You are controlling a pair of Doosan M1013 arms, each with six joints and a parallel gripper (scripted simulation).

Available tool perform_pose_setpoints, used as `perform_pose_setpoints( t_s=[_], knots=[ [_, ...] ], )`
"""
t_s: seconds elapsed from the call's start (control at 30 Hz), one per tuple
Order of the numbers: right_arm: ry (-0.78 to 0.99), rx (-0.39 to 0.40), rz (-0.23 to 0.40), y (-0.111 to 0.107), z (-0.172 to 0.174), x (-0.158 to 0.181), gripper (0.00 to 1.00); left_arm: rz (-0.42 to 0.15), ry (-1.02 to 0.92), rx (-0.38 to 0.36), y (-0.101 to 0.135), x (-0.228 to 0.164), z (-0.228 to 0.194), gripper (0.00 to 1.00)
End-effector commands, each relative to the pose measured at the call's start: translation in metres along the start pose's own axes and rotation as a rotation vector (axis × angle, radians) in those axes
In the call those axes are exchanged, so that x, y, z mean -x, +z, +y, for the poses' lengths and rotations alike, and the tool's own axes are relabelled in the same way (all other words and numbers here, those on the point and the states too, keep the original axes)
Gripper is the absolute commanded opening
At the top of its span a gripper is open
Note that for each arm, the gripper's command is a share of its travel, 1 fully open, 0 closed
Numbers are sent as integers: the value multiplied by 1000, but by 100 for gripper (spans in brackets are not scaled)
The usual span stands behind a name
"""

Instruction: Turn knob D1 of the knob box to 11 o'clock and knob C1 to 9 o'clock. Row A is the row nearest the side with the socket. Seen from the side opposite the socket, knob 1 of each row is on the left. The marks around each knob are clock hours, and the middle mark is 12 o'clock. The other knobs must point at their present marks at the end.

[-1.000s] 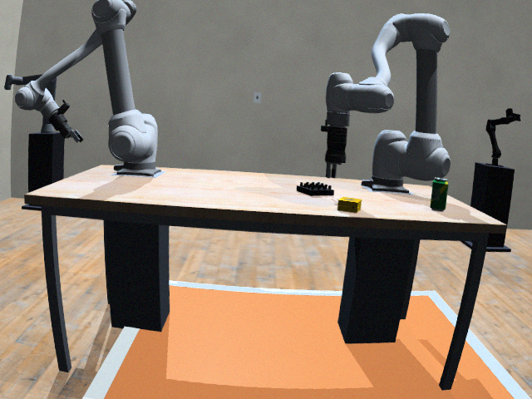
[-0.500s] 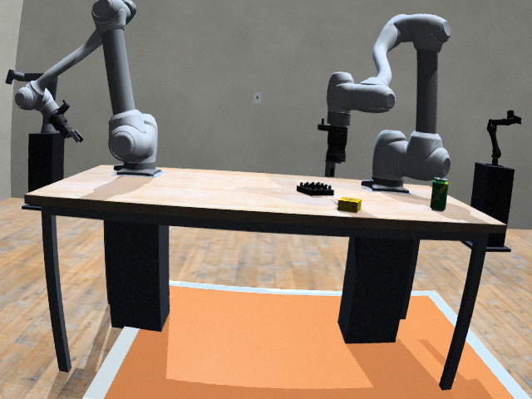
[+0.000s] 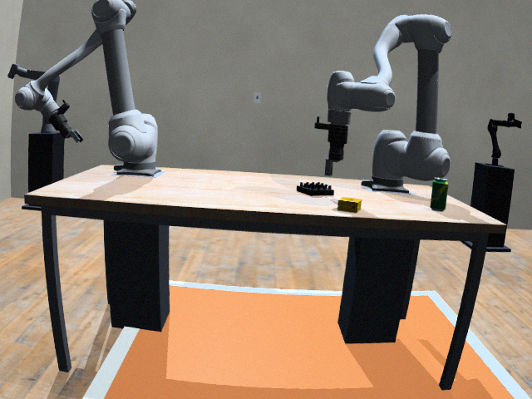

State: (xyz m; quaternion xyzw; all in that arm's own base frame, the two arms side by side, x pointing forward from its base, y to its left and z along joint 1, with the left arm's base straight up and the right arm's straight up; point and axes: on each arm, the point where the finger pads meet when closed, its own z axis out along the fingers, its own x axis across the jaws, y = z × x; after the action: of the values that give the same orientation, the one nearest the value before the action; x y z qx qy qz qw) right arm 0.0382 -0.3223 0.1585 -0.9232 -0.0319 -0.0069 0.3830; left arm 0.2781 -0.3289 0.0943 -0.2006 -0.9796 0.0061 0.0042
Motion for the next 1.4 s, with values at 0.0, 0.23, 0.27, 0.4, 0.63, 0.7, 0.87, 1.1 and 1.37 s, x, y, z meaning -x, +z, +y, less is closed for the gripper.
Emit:
perform_pose_setpoints(
  t_s=[0.0,0.23,0.27,0.4,0.63,0.7,0.87,1.1,1.37],
  knots=[
    [0,1,0,0,0,0,100,-7,-121,13,-2,1,-1,46],
    [0,1,0,0,0,0,100,-9,-375,12,-4,2,0,46],
    [0,1,0,0,0,0,100,-9,-410,12,-5,2,0,46],
    [0,1,0,0,0,0,100,-10,-549,11,-6,2,2,46],
    [0,1,0,0,0,0,100,-11,-765,10,-9,1,4,46],
    [0,1,0,0,0,0,100,-12,-837,9,-9,1,5,46],
    [0,1,0,0,0,0,100,-13,-1010,9,-11,0,9,46],
    [0,1,0,0,0,0,100,-13,-1070,8,-12,-1,10,46],
    [0,1,0,0,0,0,100,-13,-1070,8,-12,-1,10,46]
  ],
)
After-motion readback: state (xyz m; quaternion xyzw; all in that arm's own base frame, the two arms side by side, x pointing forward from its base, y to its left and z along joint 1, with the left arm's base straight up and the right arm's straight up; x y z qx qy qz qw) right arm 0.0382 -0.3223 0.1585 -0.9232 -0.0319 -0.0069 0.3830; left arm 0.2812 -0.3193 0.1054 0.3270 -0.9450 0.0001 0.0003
